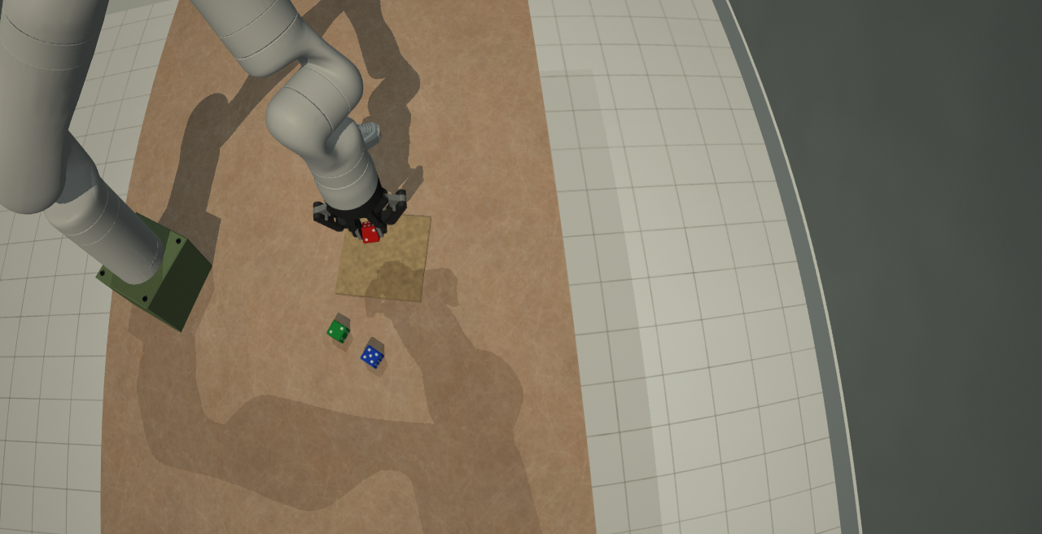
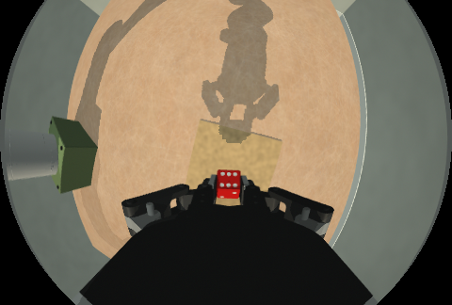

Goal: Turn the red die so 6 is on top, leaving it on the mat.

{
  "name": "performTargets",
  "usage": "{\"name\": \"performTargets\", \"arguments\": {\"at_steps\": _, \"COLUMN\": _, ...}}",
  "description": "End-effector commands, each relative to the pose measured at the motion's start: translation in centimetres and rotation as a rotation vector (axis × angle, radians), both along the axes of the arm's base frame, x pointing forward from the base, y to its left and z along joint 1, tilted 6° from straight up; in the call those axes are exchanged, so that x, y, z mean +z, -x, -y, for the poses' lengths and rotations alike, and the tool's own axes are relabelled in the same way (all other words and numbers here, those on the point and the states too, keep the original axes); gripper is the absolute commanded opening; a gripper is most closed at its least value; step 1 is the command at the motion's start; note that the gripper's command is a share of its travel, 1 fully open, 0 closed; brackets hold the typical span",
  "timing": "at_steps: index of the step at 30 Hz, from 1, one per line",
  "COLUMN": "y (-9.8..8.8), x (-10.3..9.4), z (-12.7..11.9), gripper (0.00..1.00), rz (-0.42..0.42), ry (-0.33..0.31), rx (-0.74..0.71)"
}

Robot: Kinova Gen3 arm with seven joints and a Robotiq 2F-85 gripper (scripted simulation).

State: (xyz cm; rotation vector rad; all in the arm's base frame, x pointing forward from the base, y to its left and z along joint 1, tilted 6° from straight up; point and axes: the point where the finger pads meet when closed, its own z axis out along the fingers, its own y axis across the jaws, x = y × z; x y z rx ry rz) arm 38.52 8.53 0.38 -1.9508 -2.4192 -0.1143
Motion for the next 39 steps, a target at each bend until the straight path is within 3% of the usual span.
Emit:
{"name": "performTargets", "arguments": {"at_steps": 1, "y": -0.38, "x": 0.28, "z": 0.88, "gripper": 0.21, "rz": 0.006, "ry": -0.011, "rx": -0.025}}
{"name": "performTargets", "arguments": {"at_steps": 21, "y": -0.37, "x": 0.23, "z": 0.97, "gripper": 0.21, "rz": -0.003, "ry": -0.044, "rx": -0.023}}
{"name": "performTargets", "arguments": {"at_steps": 39, "y": -0.27, "x": -0.01, "z": 1.22, "gripper": 0.21, "rz": -0.046, "ry": -0.218, "rx": -0.015}}
